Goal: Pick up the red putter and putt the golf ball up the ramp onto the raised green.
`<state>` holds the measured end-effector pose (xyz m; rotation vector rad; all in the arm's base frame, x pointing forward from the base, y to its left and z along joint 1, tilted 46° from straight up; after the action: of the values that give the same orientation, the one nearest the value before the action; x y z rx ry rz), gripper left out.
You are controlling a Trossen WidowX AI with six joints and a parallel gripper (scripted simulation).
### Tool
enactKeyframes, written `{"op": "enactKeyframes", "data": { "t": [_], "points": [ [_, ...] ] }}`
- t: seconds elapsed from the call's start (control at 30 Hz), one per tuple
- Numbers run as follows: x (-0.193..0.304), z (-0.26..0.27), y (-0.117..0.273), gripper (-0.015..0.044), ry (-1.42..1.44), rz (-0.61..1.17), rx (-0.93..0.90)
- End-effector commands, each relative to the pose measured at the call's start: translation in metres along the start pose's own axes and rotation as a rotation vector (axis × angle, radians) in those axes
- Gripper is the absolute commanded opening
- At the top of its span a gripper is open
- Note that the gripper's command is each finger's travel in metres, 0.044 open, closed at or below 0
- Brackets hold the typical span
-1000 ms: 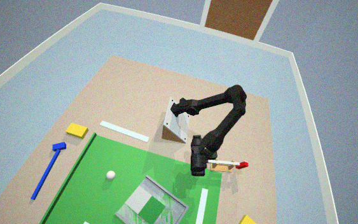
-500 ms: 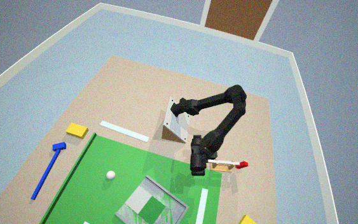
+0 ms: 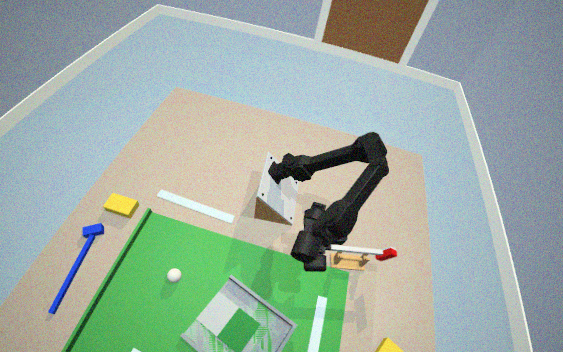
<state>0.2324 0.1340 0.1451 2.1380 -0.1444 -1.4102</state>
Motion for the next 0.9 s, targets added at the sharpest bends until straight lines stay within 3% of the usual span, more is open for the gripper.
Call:
{"op": "enactKeyframes", "data": {
  "t": [0.0, 0.3, 0.87],
  "points": [
    [-0.007, -0.001, 0.023, 0.0000, 0.002, -0.007, 0.004],
    [-0.006, -0.001, 0.033, 0.0000, -0.027, -0.002, 0.008],
    [0.111, 0.021, 0.078, 0.0000, -0.697, 0.145, 0.057]
  ]
}}
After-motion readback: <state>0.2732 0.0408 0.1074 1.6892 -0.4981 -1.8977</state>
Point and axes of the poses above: the point midway between the two fingers, 35 mm back from their tips, its own y axis back along the fingers, its own z axis across the jaws, x = y × z, the point moved 3 cm from there along y, back along the fingers, and after that the axes turned 14 degrees about y, right-handed, at the moved point
